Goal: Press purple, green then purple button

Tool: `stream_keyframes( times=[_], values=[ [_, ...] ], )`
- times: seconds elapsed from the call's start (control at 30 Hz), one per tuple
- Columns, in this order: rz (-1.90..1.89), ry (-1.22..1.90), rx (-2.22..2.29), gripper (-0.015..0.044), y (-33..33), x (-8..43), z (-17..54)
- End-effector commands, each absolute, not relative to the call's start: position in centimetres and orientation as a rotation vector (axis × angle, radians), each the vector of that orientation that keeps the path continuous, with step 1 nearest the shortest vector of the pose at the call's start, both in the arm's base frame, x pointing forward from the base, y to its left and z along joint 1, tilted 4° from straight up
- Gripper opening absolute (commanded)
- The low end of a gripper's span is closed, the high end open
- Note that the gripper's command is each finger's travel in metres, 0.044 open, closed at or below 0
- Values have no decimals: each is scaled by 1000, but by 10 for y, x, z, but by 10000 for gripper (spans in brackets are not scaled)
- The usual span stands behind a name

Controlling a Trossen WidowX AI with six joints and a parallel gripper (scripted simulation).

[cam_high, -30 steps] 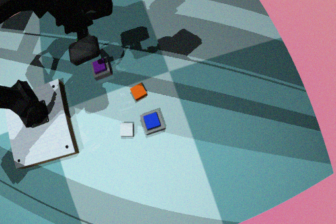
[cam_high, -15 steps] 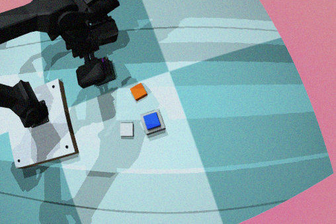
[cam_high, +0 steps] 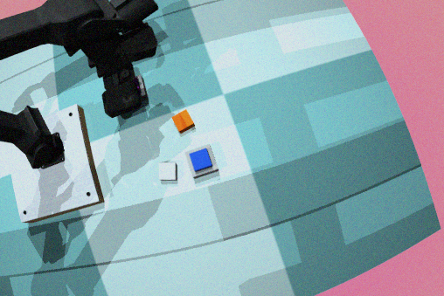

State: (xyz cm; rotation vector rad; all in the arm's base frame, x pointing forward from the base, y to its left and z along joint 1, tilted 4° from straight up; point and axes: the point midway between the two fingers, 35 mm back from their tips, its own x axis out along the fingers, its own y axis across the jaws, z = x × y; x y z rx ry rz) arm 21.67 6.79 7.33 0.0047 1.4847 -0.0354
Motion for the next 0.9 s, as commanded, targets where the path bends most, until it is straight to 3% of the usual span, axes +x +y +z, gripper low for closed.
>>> stream_keyframes(
  times=[0.0, 0.87],
  values=[
    [-35, 1487, -3, 20, 67, 216, 70],
    [-35, 1487, -3, 20, 66, 219, 39]
  ],
)
